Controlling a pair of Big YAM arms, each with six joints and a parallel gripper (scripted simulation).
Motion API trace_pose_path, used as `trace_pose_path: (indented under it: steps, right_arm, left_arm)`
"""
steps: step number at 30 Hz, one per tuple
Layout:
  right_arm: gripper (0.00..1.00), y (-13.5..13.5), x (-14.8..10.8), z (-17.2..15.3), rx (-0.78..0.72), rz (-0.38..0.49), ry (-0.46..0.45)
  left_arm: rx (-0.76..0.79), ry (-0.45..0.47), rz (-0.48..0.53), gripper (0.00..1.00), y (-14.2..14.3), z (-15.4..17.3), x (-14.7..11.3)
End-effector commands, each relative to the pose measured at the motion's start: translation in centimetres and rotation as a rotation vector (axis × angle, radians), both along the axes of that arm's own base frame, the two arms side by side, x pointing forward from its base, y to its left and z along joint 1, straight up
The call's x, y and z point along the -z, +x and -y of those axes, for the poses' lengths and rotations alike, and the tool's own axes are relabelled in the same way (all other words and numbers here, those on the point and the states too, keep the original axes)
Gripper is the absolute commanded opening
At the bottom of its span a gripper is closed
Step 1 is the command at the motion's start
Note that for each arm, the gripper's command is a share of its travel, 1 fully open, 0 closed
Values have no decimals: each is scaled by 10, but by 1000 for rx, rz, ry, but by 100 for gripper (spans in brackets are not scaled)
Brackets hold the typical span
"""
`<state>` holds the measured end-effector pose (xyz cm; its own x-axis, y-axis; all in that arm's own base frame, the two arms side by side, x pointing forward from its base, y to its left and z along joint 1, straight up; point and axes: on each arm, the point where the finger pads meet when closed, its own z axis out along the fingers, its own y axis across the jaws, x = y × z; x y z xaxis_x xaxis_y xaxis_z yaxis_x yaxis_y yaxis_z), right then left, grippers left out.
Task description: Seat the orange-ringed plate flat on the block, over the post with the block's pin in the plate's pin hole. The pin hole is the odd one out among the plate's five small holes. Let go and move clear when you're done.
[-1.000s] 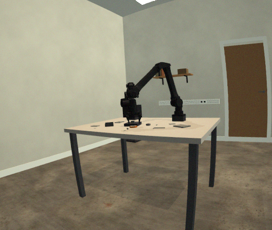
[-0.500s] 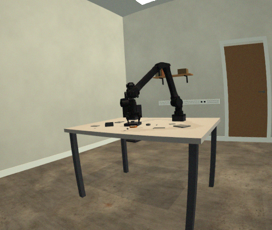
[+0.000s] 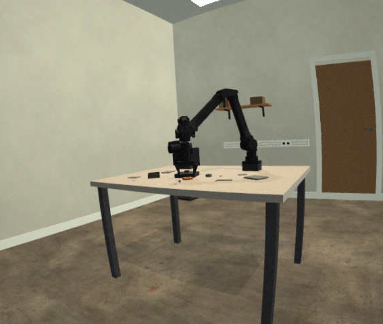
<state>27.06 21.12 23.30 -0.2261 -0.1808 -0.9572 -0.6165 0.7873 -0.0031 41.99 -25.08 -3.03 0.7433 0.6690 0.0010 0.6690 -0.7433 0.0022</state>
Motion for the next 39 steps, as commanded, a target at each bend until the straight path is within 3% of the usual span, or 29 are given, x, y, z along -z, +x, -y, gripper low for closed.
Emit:
trace_pose_path:
  steps: [1, 10, 17, 33, 37, 39]
  right_arm:
    - [100, 3, -7, -1, 4, 13, 14]
    - [100, 3, -7, -1, 4, 13, 14]
    - [100, 3, -7, -1, 4, 13, 14]
    - [100, 3, -7, -1, 4, 13, 14]
    - [100, 3, -7, -1, 4, 13, 14]
    - [100, 3, -7, -1, 4, 13, 14]
  left_arm:
    - [19, 1, -2, 89, 3, 6, 10]
    - [19, 5, -8, 89, 1, 5, 10]
    - [14, -5, 7, 76, 5, 4, 0]
    - [25, -9, 15, 59, 5, 3, 0]
    - [24, -7, 11, 14, 4, 3, 0]
    - [24, -1, 2, 36, 2, 2, -1]
